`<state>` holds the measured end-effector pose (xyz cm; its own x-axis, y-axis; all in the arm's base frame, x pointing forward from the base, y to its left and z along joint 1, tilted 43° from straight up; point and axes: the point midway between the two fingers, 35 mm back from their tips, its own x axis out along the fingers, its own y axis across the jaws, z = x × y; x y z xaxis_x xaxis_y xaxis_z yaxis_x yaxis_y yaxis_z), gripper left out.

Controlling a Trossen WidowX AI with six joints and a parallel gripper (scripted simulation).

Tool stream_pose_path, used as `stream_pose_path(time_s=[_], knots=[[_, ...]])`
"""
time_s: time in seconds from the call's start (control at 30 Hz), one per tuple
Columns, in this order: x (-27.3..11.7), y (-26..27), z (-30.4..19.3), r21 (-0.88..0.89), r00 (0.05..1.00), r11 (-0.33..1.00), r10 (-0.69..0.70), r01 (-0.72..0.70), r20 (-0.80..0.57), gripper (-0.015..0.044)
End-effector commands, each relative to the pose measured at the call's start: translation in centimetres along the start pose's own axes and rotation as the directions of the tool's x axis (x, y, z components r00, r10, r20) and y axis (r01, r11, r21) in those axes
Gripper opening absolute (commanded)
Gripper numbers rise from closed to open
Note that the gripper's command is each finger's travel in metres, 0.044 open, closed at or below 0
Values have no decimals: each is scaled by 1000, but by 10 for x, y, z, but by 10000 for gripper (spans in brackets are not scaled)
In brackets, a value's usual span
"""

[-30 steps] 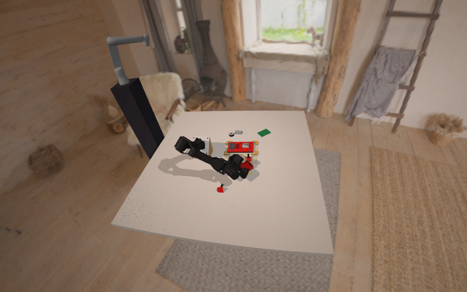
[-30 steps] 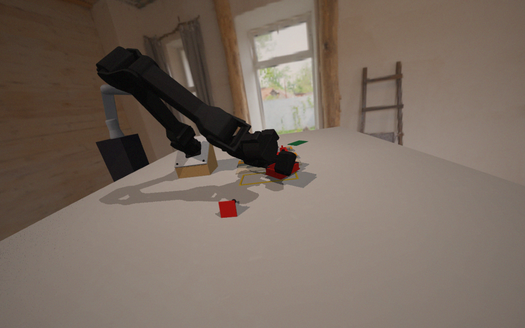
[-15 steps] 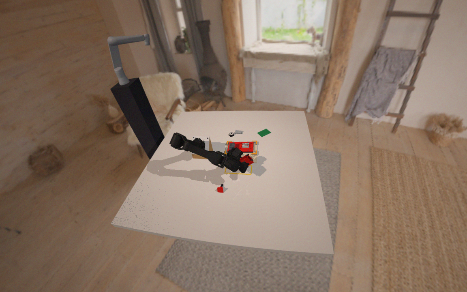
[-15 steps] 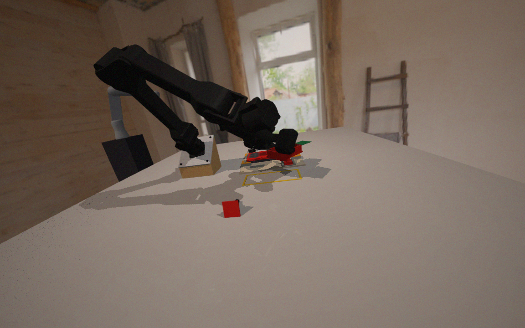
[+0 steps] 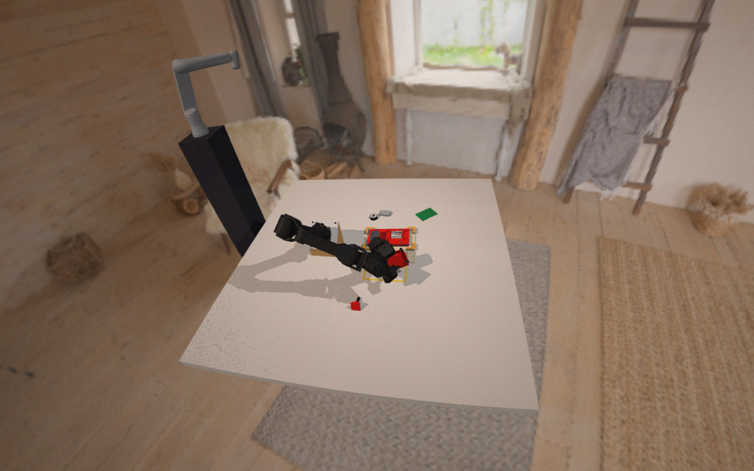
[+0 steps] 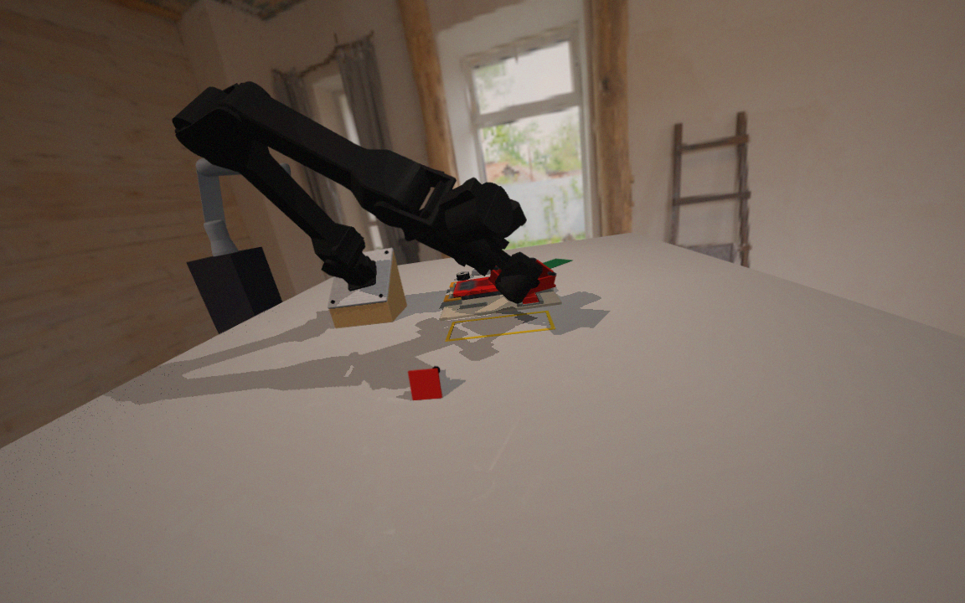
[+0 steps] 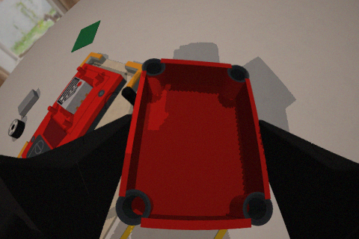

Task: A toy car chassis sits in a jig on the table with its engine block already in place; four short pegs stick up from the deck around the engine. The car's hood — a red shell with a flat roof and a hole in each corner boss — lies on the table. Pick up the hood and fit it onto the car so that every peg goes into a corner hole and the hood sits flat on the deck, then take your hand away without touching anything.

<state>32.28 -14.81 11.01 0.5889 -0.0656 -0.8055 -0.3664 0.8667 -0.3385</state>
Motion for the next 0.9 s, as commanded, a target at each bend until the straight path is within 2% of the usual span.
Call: stream_pose_path(time_s=[0.0, 0.43, 0.87], knots=[[0, 0, 0, 106, 1000, 994, -1, 2, -3, 0], [0, 0, 0, 505, 1000, 863, -1, 3, -3, 0], [0, -1, 0, 816, 1000, 578, -1, 3, -3, 0]])
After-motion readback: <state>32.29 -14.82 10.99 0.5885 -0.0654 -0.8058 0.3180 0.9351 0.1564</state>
